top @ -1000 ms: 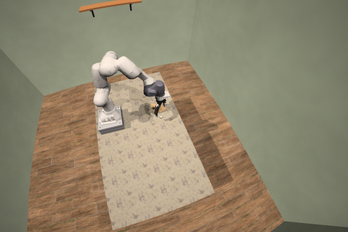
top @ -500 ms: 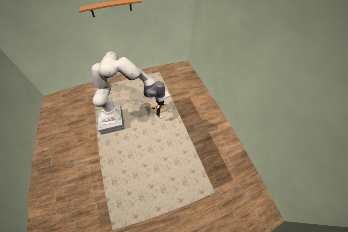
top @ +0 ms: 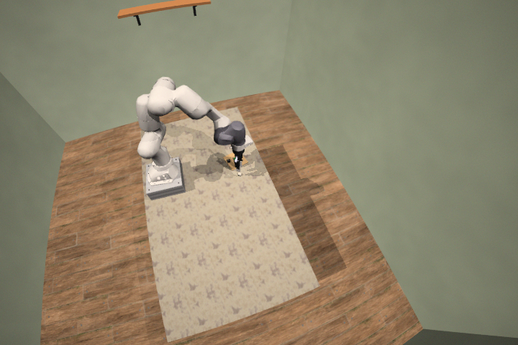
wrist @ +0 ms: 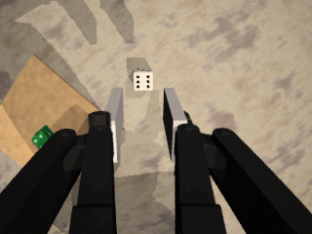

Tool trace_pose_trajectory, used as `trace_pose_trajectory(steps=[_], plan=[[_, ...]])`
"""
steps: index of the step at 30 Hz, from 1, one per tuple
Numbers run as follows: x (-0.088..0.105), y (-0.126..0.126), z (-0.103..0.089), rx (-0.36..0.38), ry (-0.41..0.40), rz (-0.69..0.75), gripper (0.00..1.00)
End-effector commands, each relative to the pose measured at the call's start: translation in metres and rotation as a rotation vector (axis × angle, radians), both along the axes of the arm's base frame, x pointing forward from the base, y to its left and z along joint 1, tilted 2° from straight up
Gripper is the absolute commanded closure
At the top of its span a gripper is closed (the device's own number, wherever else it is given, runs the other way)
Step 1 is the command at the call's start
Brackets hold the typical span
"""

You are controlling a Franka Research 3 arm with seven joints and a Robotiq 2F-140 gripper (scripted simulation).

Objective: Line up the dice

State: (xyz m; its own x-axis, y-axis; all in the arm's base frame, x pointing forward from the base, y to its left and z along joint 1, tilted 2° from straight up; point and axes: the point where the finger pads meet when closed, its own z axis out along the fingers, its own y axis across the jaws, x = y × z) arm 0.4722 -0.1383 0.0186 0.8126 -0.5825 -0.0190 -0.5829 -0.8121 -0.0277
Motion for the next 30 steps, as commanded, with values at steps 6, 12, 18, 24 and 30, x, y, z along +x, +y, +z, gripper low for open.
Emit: trace_pose_trajectory(steps=[6, 12, 18, 24, 30], plan=[[0.001, -0.0001, -0.0003, 0.003, -0.003, 0.015, 0.79], [0.001, -0.0001, -0.0003, 0.003, -0.003, 0.015, 0.79], [0.001, -0.0001, -0.0005, 0.003, -0.003, 0.015, 0.79], [0.001, 0.0, -0.0022, 0.003, -0.003, 0.015, 0.79], [0.001, 0.0, -0.005, 0.003, -0.003, 0.016, 0.79]])
